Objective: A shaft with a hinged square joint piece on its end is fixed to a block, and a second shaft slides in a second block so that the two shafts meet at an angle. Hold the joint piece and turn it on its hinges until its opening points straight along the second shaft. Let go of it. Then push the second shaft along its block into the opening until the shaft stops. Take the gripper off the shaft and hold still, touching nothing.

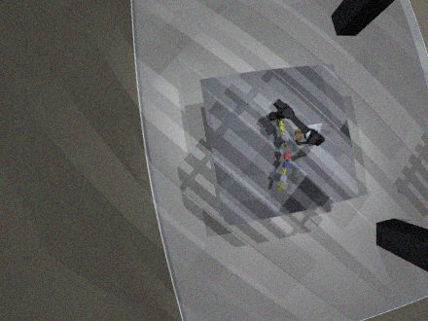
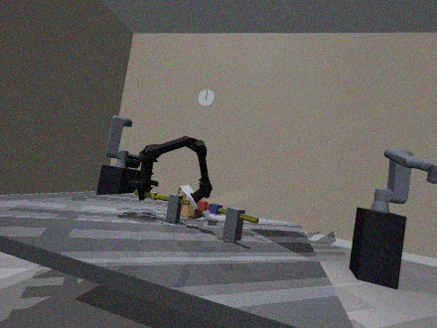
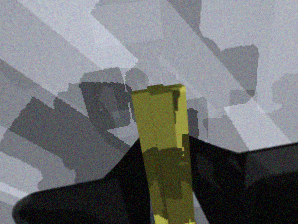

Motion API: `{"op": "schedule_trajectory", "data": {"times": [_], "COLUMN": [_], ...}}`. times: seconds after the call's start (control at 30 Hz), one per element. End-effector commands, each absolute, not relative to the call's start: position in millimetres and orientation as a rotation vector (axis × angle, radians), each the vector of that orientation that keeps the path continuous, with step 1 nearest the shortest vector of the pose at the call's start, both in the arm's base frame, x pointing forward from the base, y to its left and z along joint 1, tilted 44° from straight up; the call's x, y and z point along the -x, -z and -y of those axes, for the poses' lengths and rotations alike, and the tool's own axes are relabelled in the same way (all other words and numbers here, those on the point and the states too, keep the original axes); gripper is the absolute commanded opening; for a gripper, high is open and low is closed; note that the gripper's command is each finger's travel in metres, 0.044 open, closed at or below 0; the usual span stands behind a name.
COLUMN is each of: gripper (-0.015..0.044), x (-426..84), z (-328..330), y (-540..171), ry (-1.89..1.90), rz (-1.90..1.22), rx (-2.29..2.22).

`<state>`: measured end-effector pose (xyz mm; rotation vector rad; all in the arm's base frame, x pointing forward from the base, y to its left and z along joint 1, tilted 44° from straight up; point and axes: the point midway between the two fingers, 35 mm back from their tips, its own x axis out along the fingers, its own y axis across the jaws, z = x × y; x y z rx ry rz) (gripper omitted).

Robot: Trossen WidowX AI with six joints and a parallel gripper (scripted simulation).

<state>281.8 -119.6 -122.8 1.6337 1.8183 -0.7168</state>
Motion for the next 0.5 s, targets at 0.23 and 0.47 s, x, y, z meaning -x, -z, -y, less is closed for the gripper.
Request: {"op": "schedule_trajectory", "data": {"times": [0.23,0.47], "gripper": [0.0000,0.0000], "x": [-280.9,-280.1], "z": [106.5,98.3], "y": [111.4,103.9], "ry": [0.708,0.706], "rz": [-1.794,-1.791], "rx": [-1.662,-1.665]}}
